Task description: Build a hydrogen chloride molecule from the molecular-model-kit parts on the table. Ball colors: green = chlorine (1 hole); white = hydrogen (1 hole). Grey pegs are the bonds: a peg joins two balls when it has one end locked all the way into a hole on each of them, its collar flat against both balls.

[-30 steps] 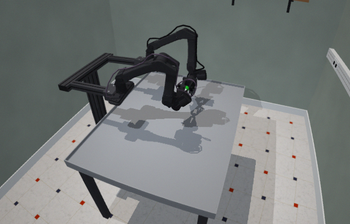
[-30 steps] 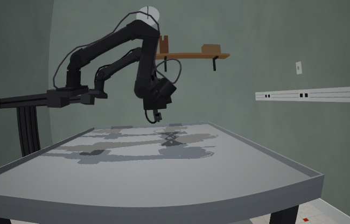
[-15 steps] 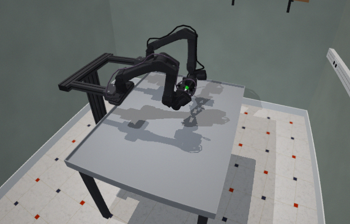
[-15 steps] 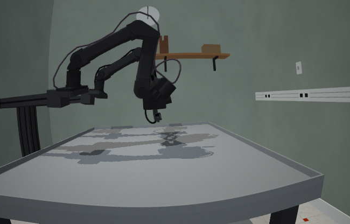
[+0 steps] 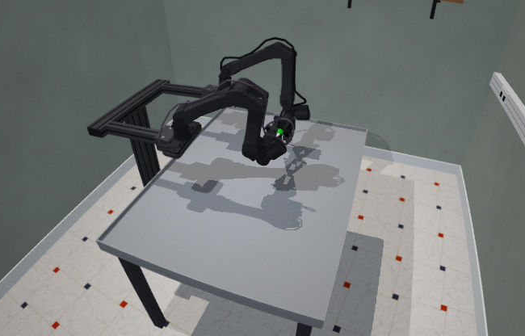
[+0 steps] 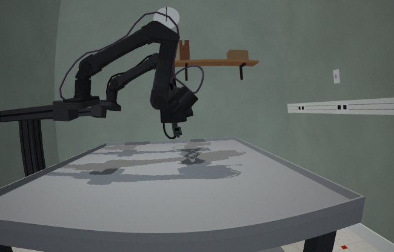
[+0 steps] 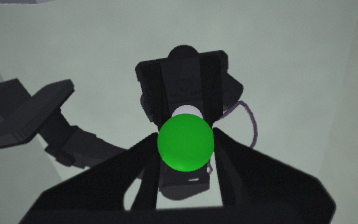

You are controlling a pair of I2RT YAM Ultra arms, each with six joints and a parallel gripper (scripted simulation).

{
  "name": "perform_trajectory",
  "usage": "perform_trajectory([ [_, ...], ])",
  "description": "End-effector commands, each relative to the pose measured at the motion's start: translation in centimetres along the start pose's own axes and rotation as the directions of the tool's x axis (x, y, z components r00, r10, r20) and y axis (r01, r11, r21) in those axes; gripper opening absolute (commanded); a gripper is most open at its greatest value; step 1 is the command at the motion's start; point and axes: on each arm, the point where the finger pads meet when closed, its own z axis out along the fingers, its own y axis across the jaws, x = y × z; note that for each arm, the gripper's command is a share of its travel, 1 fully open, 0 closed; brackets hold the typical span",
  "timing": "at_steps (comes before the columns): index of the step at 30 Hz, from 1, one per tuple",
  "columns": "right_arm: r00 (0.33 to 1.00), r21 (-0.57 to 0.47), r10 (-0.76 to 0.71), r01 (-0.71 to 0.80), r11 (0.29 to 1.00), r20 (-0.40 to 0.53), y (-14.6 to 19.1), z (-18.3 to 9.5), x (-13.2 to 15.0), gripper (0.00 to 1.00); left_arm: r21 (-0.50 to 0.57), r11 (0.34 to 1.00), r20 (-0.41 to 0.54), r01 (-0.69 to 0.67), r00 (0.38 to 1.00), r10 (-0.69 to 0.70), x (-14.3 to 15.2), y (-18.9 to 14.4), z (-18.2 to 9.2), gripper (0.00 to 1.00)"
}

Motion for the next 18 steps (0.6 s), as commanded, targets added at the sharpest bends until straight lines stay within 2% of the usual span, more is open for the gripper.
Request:
perform_trajectory([
  [1,1.000,-0.021,-0.024,0.024,0.999,0.015,-0.1,-0.1,-1.6,0.36,-0.005,0.999,-0.022,-0.035,0.999,0.034,1.2,-0.9,0.1,0.00],
  [12,0.997,-0.022,-0.079,0.079,0.997,0.025,-1.4,0.5,-2.4,0.36,-0.005,0.999,-0.022,-0.035,0.999,0.034,1.2,-0.9,0.1,0.00],
  [18,1.000,-0.027,-0.009,0.010,1.000,0.017,0.2,-1.7,-2.8,0.36,-0.005,0.999,-0.022,-0.035,0.999,0.034,1.2,-0.9,0.1,0.00],
])
